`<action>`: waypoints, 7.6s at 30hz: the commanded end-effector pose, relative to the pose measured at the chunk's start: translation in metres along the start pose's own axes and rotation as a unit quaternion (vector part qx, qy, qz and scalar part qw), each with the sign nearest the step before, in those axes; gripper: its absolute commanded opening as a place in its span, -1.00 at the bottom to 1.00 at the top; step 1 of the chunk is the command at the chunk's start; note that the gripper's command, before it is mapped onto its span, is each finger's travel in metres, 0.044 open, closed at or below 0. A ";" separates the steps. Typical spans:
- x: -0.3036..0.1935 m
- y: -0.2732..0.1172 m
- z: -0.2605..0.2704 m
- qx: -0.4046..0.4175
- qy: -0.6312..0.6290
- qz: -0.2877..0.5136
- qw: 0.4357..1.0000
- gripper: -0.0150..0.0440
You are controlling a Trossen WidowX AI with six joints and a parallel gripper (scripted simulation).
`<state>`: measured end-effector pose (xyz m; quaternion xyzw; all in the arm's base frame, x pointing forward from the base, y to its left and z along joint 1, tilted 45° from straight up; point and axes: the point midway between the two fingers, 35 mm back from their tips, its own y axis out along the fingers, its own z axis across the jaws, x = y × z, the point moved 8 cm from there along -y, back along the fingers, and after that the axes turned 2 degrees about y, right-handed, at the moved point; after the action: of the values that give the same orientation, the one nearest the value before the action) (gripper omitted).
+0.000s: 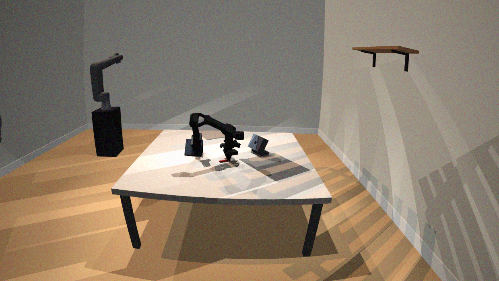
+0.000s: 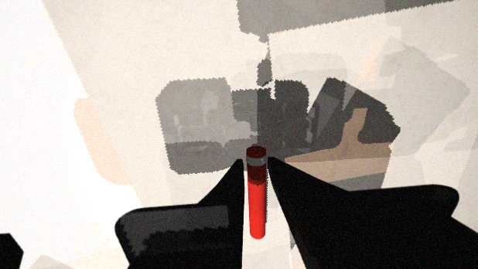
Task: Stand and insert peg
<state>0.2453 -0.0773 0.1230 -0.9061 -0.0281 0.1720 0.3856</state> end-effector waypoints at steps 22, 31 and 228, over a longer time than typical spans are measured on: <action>-0.012 -0.007 0.000 0.001 -0.002 -0.052 0.999 -0.32; -0.022 -0.011 -0.001 0.003 -0.002 -0.091 0.996 -0.32; -0.176 0.026 -0.006 0.021 -0.013 -0.615 0.788 -0.32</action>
<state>0.0812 -0.1309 0.1597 -0.6857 -0.5815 -0.0898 0.4285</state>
